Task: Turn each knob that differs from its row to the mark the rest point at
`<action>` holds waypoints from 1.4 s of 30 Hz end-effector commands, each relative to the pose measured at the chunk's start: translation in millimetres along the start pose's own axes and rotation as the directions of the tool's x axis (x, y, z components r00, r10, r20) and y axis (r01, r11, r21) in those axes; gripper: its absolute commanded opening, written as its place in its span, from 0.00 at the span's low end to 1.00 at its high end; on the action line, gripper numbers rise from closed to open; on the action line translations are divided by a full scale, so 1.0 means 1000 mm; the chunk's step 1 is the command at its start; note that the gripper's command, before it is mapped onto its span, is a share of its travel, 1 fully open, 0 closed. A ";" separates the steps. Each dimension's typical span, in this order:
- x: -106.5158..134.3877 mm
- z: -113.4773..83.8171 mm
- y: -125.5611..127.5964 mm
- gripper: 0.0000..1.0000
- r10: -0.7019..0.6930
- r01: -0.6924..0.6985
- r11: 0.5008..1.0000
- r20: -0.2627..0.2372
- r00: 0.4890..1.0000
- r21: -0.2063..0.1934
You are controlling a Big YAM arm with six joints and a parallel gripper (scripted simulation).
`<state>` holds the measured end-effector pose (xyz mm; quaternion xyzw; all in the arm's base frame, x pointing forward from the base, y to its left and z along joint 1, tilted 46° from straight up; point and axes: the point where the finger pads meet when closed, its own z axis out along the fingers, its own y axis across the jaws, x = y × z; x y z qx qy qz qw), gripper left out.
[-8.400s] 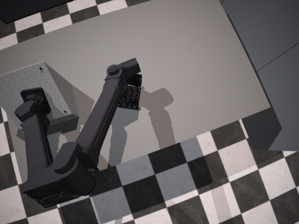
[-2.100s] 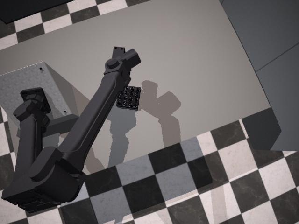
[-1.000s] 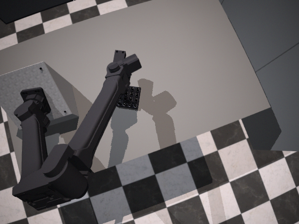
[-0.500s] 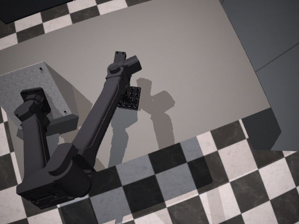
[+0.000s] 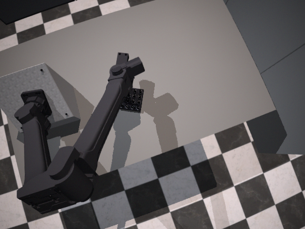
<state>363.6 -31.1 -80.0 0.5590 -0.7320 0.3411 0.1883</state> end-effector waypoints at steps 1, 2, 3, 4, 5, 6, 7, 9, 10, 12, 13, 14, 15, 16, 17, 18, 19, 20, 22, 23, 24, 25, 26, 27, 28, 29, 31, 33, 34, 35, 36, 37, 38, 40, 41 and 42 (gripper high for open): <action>-0.001 -0.002 -0.007 0.19 0.012 -0.012 1.000 0.011 1.000 0.016; -0.001 -0.002 -0.007 0.19 0.012 -0.012 1.000 0.011 1.000 0.016; -0.001 -0.002 -0.007 0.19 0.012 -0.012 1.000 0.011 1.000 0.016; -0.001 -0.002 -0.007 0.19 0.012 -0.012 1.000 0.011 1.000 0.016; -0.001 -0.002 -0.007 0.19 0.012 -0.012 1.000 0.011 1.000 0.016; -0.001 -0.002 -0.007 0.19 0.012 -0.012 1.000 0.011 1.000 0.016; -0.001 -0.002 -0.007 0.19 0.012 -0.012 1.000 0.011 1.000 0.016; -0.001 -0.002 -0.007 0.19 0.012 -0.012 1.000 0.011 1.000 0.016; -0.001 -0.002 -0.007 0.19 0.012 -0.012 1.000 0.011 1.000 0.016; -0.001 -0.002 -0.007 0.19 0.012 -0.012 1.000 0.011 1.000 0.016; -0.001 -0.002 -0.007 0.19 0.012 -0.012 1.000 0.011 1.000 0.016; -0.001 -0.002 -0.007 0.19 0.012 -0.012 1.000 0.011 1.000 0.016; -0.001 -0.002 -0.007 0.19 0.012 -0.012 1.000 0.011 1.000 0.016; -0.001 -0.002 -0.007 0.19 0.012 -0.012 1.000 0.011 1.000 0.016; -0.001 -0.002 -0.007 0.19 0.012 -0.012 1.000 0.011 1.000 0.016; -0.001 -0.002 -0.007 0.19 0.012 -0.012 1.000 0.011 1.000 0.016; -0.001 -0.002 -0.007 0.19 0.012 -0.012 1.000 0.011 1.000 0.016; -0.001 -0.002 -0.007 0.19 0.012 -0.012 1.000 0.011 1.000 0.016; -0.001 -0.002 -0.007 0.19 0.012 -0.012 1.000 0.011 1.000 0.016; -0.001 -0.002 -0.007 0.19 0.012 -0.012 1.000 0.011 1.000 0.016; -0.001 -0.002 -0.007 0.19 0.012 -0.012 1.000 0.011 1.000 0.016; -0.001 -0.002 -0.007 0.19 0.012 -0.012 1.000 0.011 1.000 0.016; -0.001 -0.002 -0.007 0.19 0.012 -0.012 1.000 0.011 1.000 0.016; 0.000 -0.002 -0.007 0.19 0.012 -0.012 1.000 0.011 1.000 0.016; 0.000 -0.002 -0.007 0.19 0.012 -0.012 1.000 0.010 1.000 0.016; 0.001 -0.002 -0.007 0.19 0.013 -0.013 1.000 0.010 1.000 0.015; 0.005 -0.002 -0.008 0.19 0.022 -0.022 1.000 0.011 1.000 0.015; 0.006 -0.002 -0.008 0.19 0.022 -0.022 1.000 0.011 1.000 0.015; 0.006 -0.002 -0.008 0.19 0.022 -0.022 1.000 0.011 1.000 0.015; 0.004 -0.004 -0.012 0.19 0.025 -0.025 0.999 0.015 1.000 0.023; 0.005 -0.004 -0.011 0.19 0.024 -0.024 1.000 0.014 1.000 0.020; 0.007 -0.003 -0.008 0.19 0.022 -0.022 1.000 0.011 1.000 0.016; 0.008 -0.002 -0.008 0.19 0.022 -0.022 1.000 0.010 1.000 0.015; 0.009 -0.002 -0.008 0.19 0.022 -0.023 1.000 0.011 1.000 0.015; 0.007 -0.004 -0.011 0.19 0.024 -0.024 0.999 0.014 1.000 0.021; 0.005 -0.005 -0.012 0.19 0.023 -0.023 0.999 0.016 1.000 0.025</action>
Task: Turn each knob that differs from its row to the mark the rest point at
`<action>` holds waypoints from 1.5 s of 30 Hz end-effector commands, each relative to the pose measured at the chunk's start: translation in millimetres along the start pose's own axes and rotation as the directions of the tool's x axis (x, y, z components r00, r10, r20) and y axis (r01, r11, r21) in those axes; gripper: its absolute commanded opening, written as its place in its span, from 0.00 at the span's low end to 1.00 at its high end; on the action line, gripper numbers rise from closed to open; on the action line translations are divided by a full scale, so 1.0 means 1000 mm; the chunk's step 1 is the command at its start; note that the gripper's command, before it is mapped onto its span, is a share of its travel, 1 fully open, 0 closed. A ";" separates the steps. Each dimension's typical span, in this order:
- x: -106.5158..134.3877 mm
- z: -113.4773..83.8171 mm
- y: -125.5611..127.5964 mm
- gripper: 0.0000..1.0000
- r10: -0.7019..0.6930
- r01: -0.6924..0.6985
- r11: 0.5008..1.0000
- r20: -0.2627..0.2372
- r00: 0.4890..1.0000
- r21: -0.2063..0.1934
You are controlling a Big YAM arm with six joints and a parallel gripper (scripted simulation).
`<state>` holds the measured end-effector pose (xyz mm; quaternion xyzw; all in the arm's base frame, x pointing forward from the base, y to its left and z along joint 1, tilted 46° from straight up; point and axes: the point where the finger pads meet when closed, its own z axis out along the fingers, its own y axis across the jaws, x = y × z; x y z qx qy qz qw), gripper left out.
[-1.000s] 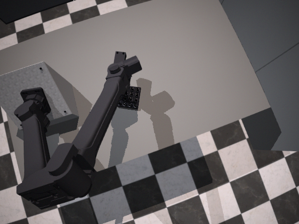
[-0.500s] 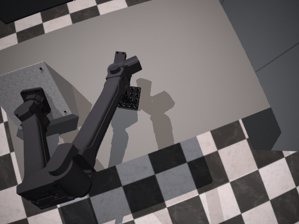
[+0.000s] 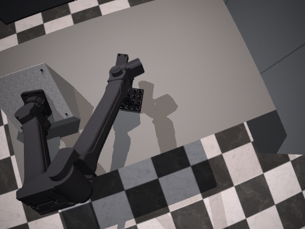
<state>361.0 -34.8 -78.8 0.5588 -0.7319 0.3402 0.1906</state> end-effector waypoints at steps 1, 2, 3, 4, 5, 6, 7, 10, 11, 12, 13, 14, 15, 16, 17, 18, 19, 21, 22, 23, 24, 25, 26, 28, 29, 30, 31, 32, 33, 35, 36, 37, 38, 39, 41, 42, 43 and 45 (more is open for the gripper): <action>0.001 -0.008 -0.014 0.19 0.023 -0.024 0.999 0.020 1.000 0.031; 0.001 -0.008 -0.014 0.19 0.023 -0.024 0.999 0.020 1.000 0.031; 0.001 -0.008 -0.014 0.19 0.023 -0.024 0.999 0.020 1.000 0.031; 0.001 -0.008 -0.014 0.19 0.023 -0.024 0.999 0.020 1.000 0.031; 0.001 -0.008 -0.014 0.19 0.024 -0.025 0.999 0.020 1.000 0.031; 0.001 -0.008 -0.014 0.19 0.025 -0.025 0.999 0.020 0.999 0.031; 0.001 -0.008 -0.014 0.19 0.025 -0.025 0.999 0.020 0.999 0.031; 0.001 -0.007 -0.014 0.19 0.025 -0.026 0.999 0.020 0.999 0.030; 0.001 -0.007 -0.014 0.19 0.025 -0.026 0.999 0.020 0.999 0.030; 0.001 -0.007 -0.014 0.19 0.025 -0.026 0.999 0.020 0.999 0.030; 0.001 -0.007 -0.014 0.19 0.025 -0.026 0.999 0.020 0.999 0.030; 0.001 -0.007 -0.014 0.19 0.025 -0.026 0.999 0.020 0.999 0.030; 0.001 -0.007 -0.014 0.19 0.025 -0.026 0.999 0.020 0.999 0.030; 0.001 -0.007 -0.014 0.19 0.025 -0.026 0.999 0.020 0.999 0.030; 0.001 -0.007 -0.014 0.19 0.025 -0.026 0.999 0.020 0.999 0.030; 0.001 -0.007 -0.014 0.19 0.025 -0.026 0.999 0.020 0.999 0.030; 0.001 -0.007 -0.014 0.19 0.025 -0.026 0.999 0.020 0.999 0.030; 0.001 -0.007 -0.014 0.19 0.025 -0.026 0.999 0.020 0.999 0.030; 0.001 -0.007 -0.014 0.19 0.025 -0.026 0.999 0.020 0.999 0.030; 0.001 -0.007 -0.014 0.19 0.025 -0.026 0.999 0.020 0.999 0.030; 0.001 -0.007 -0.014 0.19 0.025 -0.026 0.999 0.020 0.999 0.030; 0.001 -0.007 -0.014 0.19 0.025 -0.026 0.999 0.020 0.999 0.030; 0.001 -0.007 -0.014 0.19 0.025 -0.026 0.999 0.020 0.999 0.030; 0.001 -0.007 -0.014 0.19 0.025 -0.026 0.999 0.020 0.999 0.030; 0.001 -0.007 -0.014 0.19 0.025 -0.026 0.999 0.020 0.999 0.030; 0.001 -0.007 -0.014 0.19 0.025 -0.026 0.999 0.020 0.999 0.030; 0.001 -0.007 -0.014 0.19 0.025 -0.026 0.999 0.020 0.999 0.030; 0.001 -0.007 -0.014 0.19 0.025 -0.026 0.999 0.020 0.999 0.030; 0.001 -0.007 -0.014 0.19 0.025 -0.026 0.999 0.020 0.999 0.030; 0.001 -0.007 -0.014 0.19 0.025 -0.026 0.999 0.020 0.999 0.030; 0.001 -0.007 -0.014 0.19 0.025 -0.026 0.999 0.020 0.999 0.030; 0.001 -0.007 -0.015 0.19 0.025 -0.026 0.999 0.020 0.999 0.030; 0.001 -0.007 -0.015 0.19 0.026 -0.026 0.999 0.020 0.999 0.030; 0.001 -0.007 -0.015 0.19 0.026 -0.027 0.999 0.020 0.999 0.031; 0.001 -0.007 -0.017 0.19 0.029 -0.029 0.999 0.020 0.999 0.031; 0.001 -0.007 -0.017 0.19 0.029 -0.029 0.999 0.020 0.999 0.031; 0.001 -0.007 -0.017 0.19 0.029 -0.029 0.999 0.020 0.999 0.031; 0.001 -0.007 -0.019 0.19 0.033 -0.033 0.999 0.021 0.999 0.031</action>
